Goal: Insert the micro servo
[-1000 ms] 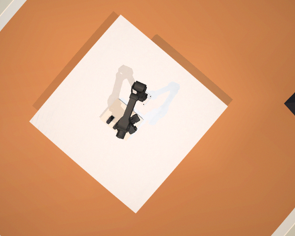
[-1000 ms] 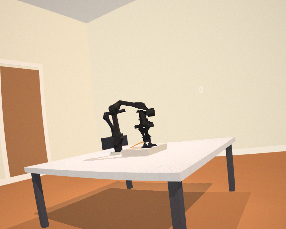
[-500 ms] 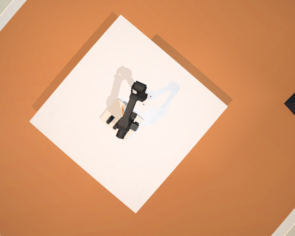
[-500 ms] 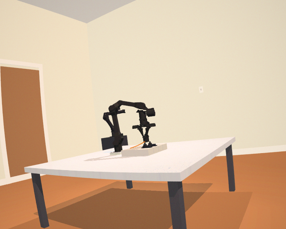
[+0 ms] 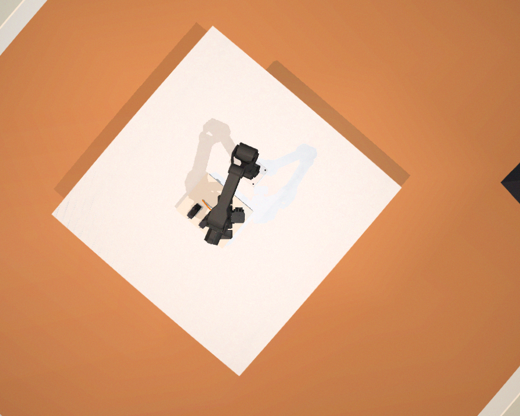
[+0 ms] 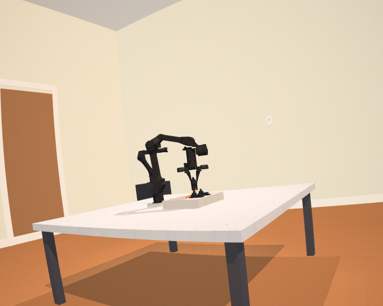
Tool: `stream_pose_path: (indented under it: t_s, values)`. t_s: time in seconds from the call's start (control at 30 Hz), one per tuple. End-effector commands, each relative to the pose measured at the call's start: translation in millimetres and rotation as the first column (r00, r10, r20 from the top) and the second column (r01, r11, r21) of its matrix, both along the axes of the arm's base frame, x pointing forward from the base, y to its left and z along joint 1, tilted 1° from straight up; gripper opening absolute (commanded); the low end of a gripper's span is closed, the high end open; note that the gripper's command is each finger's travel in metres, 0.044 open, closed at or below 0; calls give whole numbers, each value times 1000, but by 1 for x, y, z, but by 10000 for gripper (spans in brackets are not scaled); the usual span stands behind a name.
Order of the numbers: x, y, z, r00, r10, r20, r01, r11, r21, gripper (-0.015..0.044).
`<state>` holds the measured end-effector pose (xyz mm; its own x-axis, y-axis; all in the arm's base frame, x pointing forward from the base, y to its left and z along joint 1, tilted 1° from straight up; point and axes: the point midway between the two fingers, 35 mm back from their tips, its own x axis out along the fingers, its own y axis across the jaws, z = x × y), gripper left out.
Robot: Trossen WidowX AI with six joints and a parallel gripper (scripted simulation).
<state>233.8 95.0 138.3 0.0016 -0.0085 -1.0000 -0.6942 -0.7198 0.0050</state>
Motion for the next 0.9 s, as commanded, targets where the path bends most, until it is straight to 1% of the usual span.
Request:
stream_pose_path:
  t_s: [0.0, 0.3, 0.63, 0.73, 0.87]
  values:
    - [1, 1, 1, 991, 131, 4, -131, 991, 3, 0]
    - [1, 1, 1, 903, 429, 2, -429, 903, 2, 0]
    - [1, 1, 1, 704, 710, 0, -710, 704, 1, 0]
    - [1, 1, 1, 645, 764, -1, -764, 645, 1, 0]
    - [1, 1, 1, 640, 768, -1, -768, 640, 1, 0]
